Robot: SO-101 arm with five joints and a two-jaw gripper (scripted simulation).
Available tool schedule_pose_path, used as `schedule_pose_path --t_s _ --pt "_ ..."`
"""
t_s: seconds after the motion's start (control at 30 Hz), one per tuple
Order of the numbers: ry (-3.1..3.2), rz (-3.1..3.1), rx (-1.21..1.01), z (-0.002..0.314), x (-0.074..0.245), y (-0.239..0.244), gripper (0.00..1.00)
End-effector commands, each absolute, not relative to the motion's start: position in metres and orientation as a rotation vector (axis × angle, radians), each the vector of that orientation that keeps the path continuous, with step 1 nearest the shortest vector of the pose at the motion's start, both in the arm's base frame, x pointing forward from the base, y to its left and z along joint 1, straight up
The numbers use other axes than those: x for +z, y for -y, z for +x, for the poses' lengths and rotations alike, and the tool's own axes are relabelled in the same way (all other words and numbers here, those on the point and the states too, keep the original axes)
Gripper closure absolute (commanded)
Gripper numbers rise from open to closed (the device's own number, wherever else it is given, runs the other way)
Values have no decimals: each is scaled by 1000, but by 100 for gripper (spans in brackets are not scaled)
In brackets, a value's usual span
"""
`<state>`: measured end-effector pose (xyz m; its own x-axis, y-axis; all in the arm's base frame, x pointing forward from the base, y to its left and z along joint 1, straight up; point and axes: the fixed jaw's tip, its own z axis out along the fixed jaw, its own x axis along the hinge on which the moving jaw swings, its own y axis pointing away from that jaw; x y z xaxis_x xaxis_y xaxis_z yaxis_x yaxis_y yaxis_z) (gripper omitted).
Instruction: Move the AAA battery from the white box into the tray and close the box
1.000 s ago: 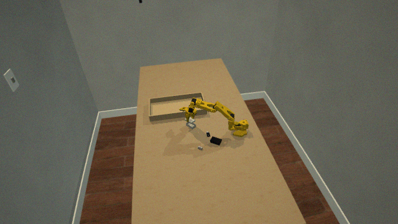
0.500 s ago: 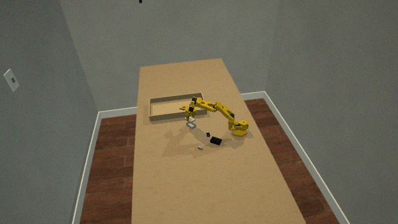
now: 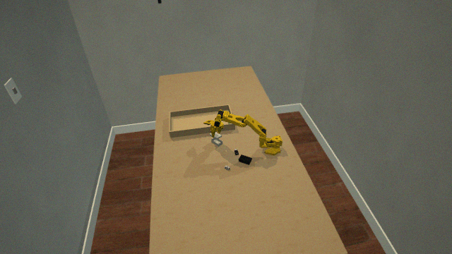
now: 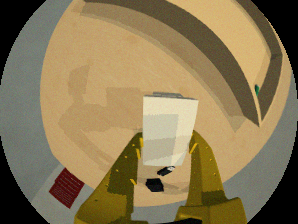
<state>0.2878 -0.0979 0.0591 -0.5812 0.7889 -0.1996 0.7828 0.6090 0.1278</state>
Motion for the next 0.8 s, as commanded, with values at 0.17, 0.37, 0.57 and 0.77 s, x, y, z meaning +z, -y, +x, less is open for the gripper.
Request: schedule_pose_path --t_s 0.17,0.37,0.57,0.77 --pt "-2536 1234 51 291 85 96 80" --pt "-2530 1230 52 289 92 95 80" --pt "-2529 1229 52 288 92 95 80" --pt "-2529 1229 52 288 92 95 80"
